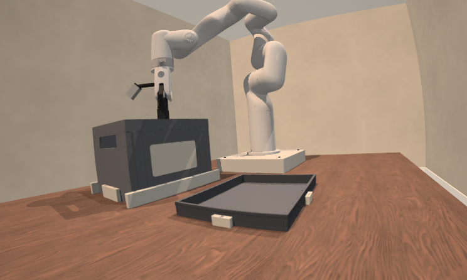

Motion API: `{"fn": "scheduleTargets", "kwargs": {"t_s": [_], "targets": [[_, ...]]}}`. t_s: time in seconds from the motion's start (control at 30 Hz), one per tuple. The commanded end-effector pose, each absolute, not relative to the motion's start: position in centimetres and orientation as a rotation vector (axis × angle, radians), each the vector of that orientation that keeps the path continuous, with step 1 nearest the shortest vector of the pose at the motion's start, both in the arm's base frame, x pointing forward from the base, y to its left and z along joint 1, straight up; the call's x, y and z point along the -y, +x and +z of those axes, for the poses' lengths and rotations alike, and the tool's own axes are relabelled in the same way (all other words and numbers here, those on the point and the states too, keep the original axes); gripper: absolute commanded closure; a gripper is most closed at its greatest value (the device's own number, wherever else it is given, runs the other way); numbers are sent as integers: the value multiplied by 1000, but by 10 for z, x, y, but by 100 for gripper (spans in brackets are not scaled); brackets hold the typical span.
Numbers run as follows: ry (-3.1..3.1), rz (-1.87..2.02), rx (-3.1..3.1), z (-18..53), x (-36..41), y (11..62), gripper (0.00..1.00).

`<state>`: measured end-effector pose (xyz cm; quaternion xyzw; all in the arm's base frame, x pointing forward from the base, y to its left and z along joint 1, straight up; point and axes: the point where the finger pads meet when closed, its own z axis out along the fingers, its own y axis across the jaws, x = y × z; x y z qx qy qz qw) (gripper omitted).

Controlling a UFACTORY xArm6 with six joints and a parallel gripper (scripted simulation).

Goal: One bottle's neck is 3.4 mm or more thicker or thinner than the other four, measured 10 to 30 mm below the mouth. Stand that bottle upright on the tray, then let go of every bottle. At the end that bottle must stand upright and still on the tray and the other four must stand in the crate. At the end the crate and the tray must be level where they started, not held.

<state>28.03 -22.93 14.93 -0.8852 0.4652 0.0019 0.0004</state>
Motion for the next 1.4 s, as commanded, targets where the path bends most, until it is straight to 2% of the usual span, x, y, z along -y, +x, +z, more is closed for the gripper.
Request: {"fn": "scheduleTargets", "kwargs": {"t_s": [0.0, 1.37], "targets": [[-2781, 0, -1461, 148, 230, 281, 35], [-2781, 0, -1461, 114, 230, 281, 35]]}}
